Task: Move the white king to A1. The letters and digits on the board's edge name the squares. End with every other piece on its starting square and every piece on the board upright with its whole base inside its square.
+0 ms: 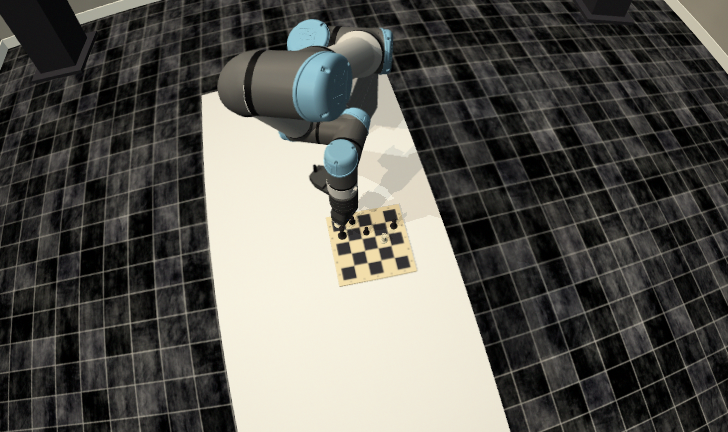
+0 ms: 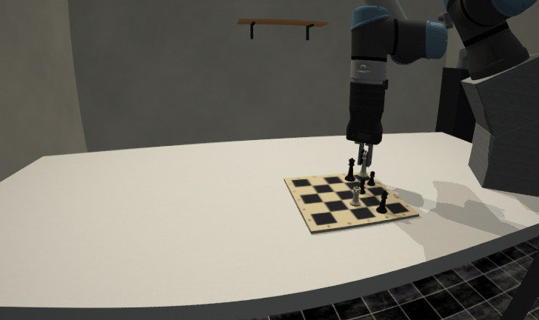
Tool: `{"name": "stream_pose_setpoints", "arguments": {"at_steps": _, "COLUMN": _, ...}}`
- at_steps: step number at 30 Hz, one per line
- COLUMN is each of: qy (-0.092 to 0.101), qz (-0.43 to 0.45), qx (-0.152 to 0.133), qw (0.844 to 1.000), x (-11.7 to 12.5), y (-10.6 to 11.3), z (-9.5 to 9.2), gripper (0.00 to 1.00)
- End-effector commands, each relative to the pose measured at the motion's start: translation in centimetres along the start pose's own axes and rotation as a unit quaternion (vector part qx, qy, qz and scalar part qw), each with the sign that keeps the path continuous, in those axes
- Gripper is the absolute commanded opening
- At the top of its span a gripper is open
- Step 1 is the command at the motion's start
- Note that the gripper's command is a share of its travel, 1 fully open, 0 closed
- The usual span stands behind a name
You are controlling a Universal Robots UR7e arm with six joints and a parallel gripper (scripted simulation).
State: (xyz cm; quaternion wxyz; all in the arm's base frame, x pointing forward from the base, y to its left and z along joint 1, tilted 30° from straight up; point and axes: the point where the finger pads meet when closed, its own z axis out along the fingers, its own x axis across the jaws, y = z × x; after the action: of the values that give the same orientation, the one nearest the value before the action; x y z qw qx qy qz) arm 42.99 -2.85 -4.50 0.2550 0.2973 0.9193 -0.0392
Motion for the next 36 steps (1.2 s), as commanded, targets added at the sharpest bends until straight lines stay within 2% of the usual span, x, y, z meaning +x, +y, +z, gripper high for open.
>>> {"name": "stream_pose_setpoints", "arguments": {"at_steps": 1, "qy": 0.0, "qz": 0.0, "qx": 0.0, "qw": 1.0, "x": -0.02, "y": 0.02, "z": -0.03, "gripper": 0.0}}
{"name": "stream_pose_setpoints", "arguments": {"at_steps": 36, "qy": 0.0, "qz": 0.0, "qx": 0.0, "qw": 1.0, "x": -0.03, "y": 0.02, "z": 0.38, "gripper": 0.0}}
